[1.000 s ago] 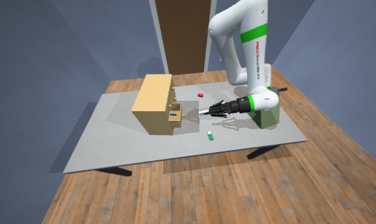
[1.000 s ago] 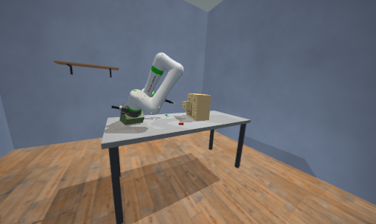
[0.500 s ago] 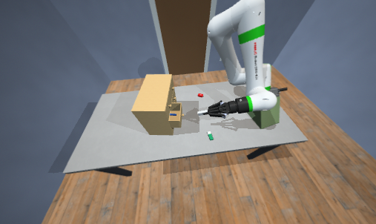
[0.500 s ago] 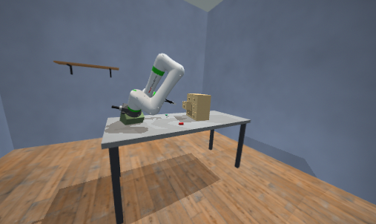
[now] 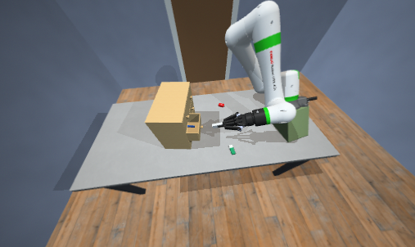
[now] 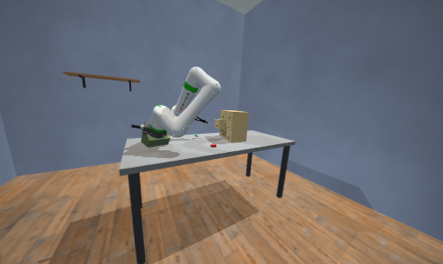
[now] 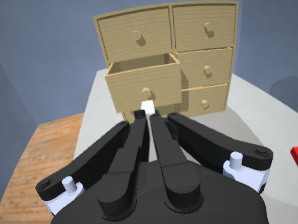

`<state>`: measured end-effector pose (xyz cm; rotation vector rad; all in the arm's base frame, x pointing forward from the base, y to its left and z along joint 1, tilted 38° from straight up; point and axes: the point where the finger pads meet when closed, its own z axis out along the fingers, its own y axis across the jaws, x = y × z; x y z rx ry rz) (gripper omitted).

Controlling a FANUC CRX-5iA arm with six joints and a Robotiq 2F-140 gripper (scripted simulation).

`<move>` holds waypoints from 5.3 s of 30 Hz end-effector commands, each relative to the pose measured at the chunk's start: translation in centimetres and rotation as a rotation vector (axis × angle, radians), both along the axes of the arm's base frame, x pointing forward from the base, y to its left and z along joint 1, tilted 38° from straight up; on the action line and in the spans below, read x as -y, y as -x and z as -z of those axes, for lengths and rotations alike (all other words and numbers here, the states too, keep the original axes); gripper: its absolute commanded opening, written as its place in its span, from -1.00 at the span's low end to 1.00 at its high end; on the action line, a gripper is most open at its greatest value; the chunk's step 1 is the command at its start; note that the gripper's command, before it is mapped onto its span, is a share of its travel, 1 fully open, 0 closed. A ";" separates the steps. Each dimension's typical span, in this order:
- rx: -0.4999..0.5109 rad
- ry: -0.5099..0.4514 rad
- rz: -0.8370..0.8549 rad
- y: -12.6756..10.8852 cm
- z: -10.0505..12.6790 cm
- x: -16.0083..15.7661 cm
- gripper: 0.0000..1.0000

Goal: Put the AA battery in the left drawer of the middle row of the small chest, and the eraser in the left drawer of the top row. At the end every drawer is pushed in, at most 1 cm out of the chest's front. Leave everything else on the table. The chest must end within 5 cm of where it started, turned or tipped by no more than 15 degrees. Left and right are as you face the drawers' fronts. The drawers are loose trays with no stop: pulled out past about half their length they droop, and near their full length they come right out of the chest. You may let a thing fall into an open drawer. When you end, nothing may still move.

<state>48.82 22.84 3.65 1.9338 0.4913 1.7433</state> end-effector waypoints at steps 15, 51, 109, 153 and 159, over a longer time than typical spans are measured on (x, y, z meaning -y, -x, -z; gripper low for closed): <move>-0.001 -0.001 -0.004 -2.1 0.1 0.1 -1.00; -0.001 -0.001 -0.004 -2.4 0.1 0.1 -1.00; -0.001 -0.001 -0.004 -9.1 -1.4 -0.5 -1.00; -0.001 -0.001 -0.004 -12.4 -2.2 -0.8 -1.00; -0.001 -0.001 -0.004 -12.4 -2.2 -0.8 -1.00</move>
